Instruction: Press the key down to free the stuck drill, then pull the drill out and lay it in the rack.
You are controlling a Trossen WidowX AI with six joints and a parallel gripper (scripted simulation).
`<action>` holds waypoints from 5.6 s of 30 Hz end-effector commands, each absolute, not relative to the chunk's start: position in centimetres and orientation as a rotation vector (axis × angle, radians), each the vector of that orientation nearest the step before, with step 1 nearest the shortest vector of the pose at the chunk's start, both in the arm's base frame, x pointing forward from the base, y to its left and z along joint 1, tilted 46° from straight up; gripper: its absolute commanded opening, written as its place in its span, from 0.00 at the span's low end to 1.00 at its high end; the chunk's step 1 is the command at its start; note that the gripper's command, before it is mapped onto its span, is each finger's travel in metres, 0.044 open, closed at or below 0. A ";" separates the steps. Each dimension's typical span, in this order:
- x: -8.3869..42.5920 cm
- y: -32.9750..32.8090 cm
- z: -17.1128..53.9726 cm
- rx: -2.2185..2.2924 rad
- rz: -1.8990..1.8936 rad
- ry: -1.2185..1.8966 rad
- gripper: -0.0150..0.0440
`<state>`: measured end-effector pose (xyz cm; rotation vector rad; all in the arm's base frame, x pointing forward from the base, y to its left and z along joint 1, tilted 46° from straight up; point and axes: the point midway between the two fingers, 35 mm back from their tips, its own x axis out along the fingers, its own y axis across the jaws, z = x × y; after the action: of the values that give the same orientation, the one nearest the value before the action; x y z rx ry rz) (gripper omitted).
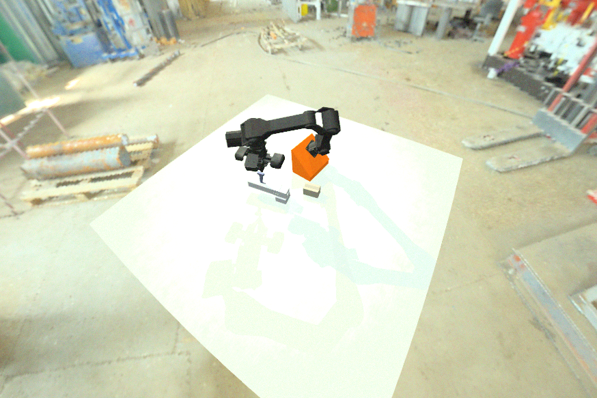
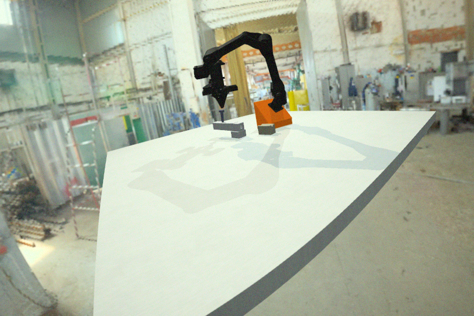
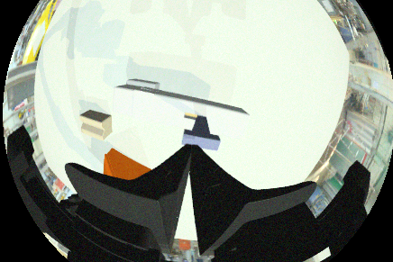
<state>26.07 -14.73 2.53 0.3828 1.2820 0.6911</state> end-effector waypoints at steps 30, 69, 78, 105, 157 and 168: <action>26.7 -14.2 0.6 0.496 0.657 1.274 0.25; 26.6 -3.1 6.7 -0.482 1.243 0.705 1.00; 24.8 1.5 6.9 -0.787 1.396 0.438 1.00; 25.3 2.3 5.3 -0.787 1.396 0.439 1.00; 25.7 4.2 2.9 -0.786 1.396 0.436 0.25; 25.5 5.3 3.9 -0.785 1.396 0.435 0.25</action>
<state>25.59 4.94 3.51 -0.7893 0.4355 1.4008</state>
